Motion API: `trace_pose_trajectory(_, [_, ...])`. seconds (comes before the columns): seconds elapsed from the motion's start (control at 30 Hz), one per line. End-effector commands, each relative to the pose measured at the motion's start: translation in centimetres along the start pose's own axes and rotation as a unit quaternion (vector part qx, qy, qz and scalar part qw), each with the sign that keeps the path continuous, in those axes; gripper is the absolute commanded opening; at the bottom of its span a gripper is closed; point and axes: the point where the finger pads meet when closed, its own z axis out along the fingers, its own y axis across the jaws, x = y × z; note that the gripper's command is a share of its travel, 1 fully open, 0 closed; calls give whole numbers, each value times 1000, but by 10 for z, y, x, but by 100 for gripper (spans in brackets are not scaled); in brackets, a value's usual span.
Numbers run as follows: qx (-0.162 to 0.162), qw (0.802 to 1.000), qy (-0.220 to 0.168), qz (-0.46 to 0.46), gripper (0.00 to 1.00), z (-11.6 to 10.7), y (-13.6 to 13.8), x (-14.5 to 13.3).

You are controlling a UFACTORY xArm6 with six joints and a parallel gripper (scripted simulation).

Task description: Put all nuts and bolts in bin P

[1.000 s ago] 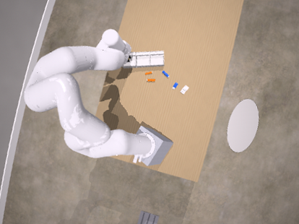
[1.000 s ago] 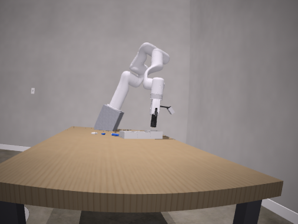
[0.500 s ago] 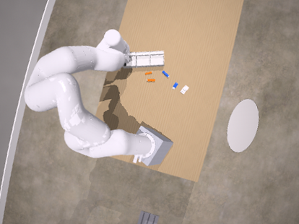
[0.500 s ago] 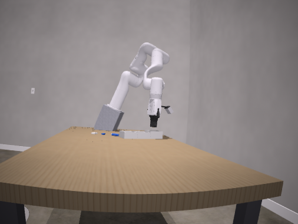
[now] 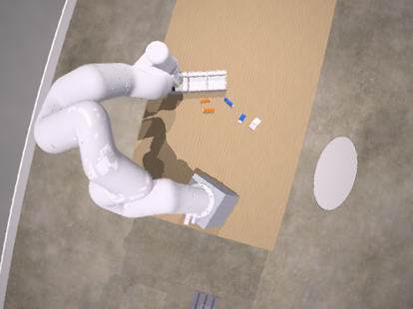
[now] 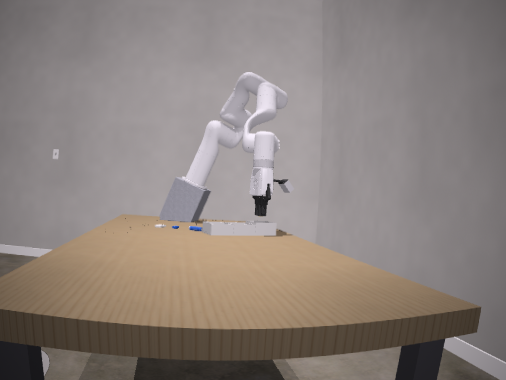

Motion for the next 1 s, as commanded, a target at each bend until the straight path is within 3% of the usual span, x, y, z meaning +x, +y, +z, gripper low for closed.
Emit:
trace_pose_trajectory(0.0, [-1, 1000, 0, 0, 0, 6, 1, 0])
trace_pose_trajectory(0.97, [-1, 1000, 0, 0, 0, 50, 1, 0])
